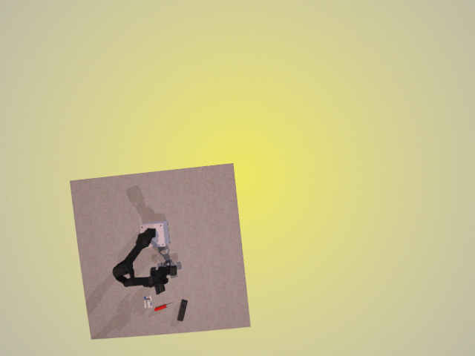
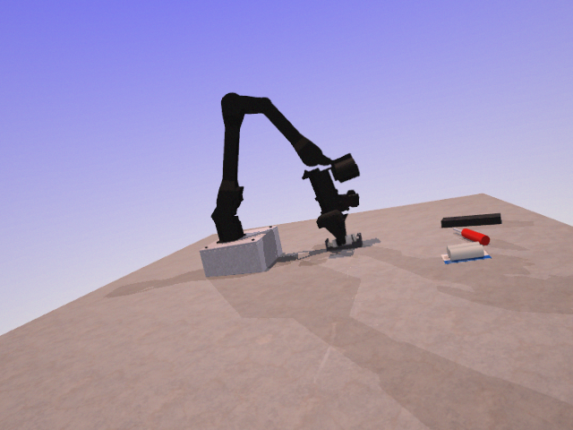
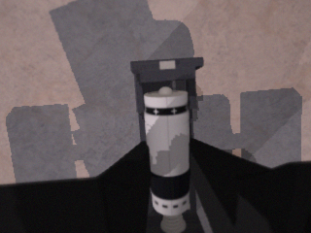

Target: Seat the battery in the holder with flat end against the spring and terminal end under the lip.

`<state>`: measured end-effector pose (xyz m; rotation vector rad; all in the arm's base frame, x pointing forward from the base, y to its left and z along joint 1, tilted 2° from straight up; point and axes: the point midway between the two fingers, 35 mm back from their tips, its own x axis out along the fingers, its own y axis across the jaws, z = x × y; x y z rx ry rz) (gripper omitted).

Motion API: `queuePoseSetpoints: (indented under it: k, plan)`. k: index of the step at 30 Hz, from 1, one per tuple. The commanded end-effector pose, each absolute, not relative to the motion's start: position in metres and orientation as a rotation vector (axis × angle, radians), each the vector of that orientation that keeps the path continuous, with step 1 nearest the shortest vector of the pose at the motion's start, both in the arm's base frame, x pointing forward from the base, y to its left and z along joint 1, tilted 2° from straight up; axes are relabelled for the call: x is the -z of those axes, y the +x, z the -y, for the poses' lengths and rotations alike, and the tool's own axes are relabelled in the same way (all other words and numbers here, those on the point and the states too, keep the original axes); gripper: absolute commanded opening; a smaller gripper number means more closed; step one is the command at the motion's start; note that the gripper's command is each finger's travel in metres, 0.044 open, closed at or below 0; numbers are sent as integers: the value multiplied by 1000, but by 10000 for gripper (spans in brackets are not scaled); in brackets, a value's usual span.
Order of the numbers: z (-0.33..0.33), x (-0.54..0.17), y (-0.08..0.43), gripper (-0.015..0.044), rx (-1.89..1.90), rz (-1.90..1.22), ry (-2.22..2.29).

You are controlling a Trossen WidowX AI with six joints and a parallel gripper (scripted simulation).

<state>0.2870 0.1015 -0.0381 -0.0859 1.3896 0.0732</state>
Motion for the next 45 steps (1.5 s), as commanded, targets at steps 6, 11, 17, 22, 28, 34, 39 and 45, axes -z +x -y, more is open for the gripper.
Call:
queuePoseSetpoints:
  k: [6,11,17,22,28,34,39,45]
  plan:
    - [-100,41,283,71,-73,-1467,-92]
    - [-100,41,283,71,-71,-1497,-92]
    - [-100,41,283,71,-67,-1530,-92]
    - [-100,41,285,71,-64,-1551,-93]
    - [-101,41,287,71,-64,-1554,-93]
    - [-101,41,292,71,-63,-1555,-93]
    - [-102,41,296,71,-63,-1554,-94]
    - [-102,41,301,71,-61,-1552,-95]
